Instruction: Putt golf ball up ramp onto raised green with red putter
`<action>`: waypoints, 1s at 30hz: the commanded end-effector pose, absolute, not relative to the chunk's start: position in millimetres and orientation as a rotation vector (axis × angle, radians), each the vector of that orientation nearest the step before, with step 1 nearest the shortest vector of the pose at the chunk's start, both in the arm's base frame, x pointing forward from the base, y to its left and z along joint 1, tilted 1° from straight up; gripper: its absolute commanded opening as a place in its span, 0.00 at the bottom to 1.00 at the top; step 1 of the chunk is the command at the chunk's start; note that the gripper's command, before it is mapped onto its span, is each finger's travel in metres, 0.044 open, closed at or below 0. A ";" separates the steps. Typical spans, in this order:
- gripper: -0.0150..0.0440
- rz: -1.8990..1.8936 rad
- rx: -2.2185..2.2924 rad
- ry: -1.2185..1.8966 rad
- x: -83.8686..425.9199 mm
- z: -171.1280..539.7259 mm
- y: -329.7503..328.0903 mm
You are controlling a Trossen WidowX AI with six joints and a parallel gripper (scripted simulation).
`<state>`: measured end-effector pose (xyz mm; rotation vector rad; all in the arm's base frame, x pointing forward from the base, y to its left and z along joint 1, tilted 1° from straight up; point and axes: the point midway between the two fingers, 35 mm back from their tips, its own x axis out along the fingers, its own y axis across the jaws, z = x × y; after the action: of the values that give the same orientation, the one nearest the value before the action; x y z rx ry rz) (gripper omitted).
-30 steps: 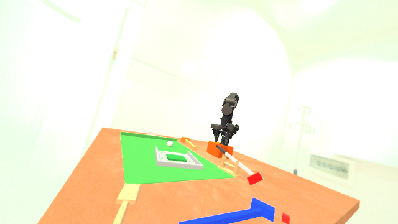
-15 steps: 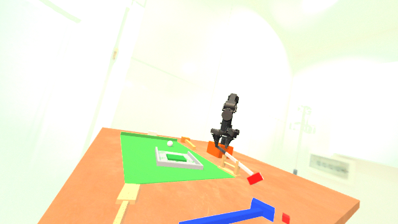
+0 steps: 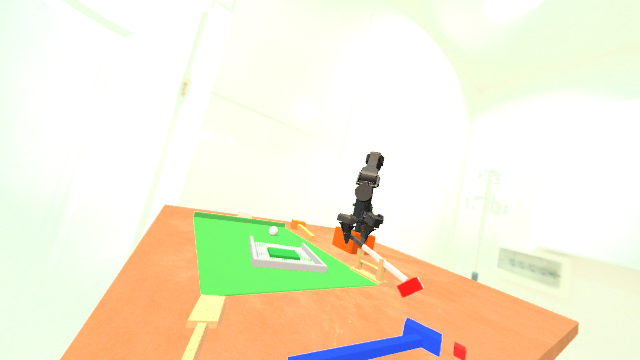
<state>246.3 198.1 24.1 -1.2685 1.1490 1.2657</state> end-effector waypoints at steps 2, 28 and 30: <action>1.00 1.270 -1.263 1.162 243.9 13.5 196.9; 0.32 1.268 -1.269 1.155 245.3 7.8 197.3; 0.30 1.268 -1.269 1.155 245.3 7.8 197.3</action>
<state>245.2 197.3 7.7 -1.2687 1.1549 1.2678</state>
